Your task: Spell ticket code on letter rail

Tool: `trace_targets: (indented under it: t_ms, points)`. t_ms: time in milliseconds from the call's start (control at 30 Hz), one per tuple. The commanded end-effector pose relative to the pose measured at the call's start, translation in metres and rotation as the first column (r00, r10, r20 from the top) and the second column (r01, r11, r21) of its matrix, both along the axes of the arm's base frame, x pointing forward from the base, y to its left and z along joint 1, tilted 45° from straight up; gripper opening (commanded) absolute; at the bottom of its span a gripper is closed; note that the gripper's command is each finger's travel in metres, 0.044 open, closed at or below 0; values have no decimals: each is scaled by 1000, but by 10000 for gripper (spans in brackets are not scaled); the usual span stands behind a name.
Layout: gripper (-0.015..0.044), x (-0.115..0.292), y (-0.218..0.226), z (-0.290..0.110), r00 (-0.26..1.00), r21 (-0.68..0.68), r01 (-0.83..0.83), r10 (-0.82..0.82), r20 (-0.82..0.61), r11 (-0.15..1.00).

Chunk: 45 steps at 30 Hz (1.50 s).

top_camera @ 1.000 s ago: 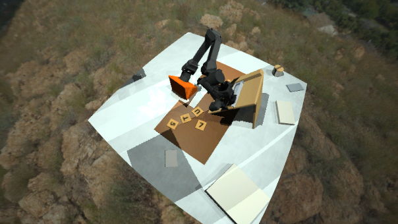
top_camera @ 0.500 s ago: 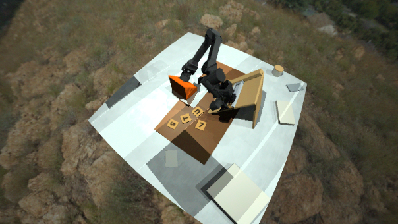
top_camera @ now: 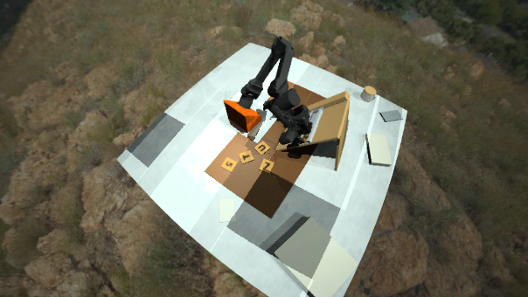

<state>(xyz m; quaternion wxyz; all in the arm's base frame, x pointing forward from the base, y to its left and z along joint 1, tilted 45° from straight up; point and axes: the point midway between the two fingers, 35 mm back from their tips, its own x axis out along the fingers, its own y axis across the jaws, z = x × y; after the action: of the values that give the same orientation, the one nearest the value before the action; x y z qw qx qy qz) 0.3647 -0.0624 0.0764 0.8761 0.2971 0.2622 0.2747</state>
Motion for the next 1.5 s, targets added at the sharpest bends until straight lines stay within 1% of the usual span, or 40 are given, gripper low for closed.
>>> trace_targets:
  t_ms: [0, 1467]
  points:
    - [0, -3, 4, 0, 1000, 4, 0, 0, -8, 1000]
    - [0, -11, 21, 15, 1000, 5, 0, 0, -9, 1000]
